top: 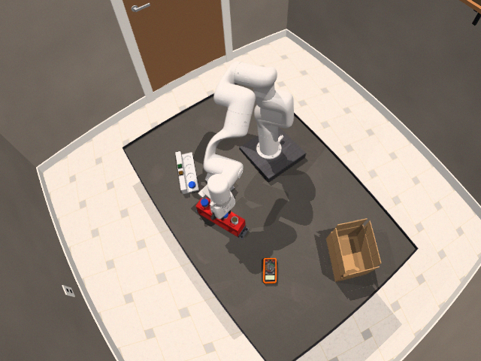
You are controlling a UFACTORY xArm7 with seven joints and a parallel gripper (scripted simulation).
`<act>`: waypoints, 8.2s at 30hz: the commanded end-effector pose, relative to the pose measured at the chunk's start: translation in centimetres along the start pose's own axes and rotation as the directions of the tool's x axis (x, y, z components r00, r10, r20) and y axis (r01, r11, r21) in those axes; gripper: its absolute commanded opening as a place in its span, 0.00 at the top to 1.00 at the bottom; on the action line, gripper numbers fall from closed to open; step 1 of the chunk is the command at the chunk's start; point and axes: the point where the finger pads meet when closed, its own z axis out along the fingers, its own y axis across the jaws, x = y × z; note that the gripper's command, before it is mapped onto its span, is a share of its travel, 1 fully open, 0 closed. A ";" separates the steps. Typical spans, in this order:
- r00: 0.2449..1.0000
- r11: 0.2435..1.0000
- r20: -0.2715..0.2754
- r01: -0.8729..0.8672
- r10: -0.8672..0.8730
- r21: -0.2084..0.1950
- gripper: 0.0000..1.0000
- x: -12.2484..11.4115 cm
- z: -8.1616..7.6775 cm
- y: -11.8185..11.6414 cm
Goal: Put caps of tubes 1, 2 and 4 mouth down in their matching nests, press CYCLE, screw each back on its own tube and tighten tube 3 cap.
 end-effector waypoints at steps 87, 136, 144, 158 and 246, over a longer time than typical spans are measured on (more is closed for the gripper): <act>0.805 0.805 0.000 0.593 -0.593 0.005 1.00 4.5 -4.4 0.6; 0.556 0.556 -0.002 0.831 -0.831 0.003 1.00 30.0 -4.3 5.0; 0.556 0.556 -0.002 0.831 -0.831 0.003 1.00 30.0 -4.3 5.0; 0.556 0.556 -0.001 0.831 -0.831 0.003 1.00 30.0 1.2 5.0; 0.556 0.556 -0.001 0.831 -0.831 0.003 0.54 30.0 9.5 5.0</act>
